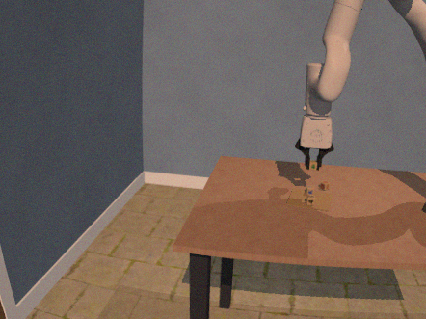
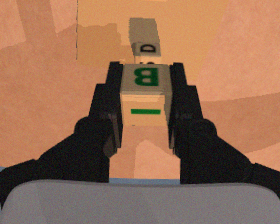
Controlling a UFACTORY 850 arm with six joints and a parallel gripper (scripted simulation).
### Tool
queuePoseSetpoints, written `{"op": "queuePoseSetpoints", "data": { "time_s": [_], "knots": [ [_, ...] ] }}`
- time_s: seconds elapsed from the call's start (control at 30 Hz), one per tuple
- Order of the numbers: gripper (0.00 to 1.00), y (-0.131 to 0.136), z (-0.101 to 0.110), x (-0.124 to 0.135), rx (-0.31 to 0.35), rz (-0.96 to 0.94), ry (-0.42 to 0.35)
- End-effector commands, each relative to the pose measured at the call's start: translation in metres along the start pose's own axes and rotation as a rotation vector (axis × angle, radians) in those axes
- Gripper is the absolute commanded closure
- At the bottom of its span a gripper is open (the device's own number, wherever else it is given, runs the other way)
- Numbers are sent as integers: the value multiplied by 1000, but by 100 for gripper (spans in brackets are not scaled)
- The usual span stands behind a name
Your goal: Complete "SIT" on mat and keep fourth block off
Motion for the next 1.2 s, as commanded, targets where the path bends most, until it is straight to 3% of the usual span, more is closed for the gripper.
{"op": "queuePoseSetpoints", "data": {
  "time_s": [0.0,0.57,0.8,1.17],
  "knots": [
    [79,2,1,6,-6,-41,38],
    [79,2,-3,6,-6,-42,40],
    [79,2,-23,6,-6,-42,40],
    [79,2,-77,5,-6,-42,40]
  ]
}}
Point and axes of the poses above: the point where the finger pads meet when closed, its own z axis back along the fingers, its own y axis across the jaws, x = y × z, the point moved 1 cm from there along z, back along the fingers, and after that the axes turned 5 degrees about z, right-handed, at the moved point
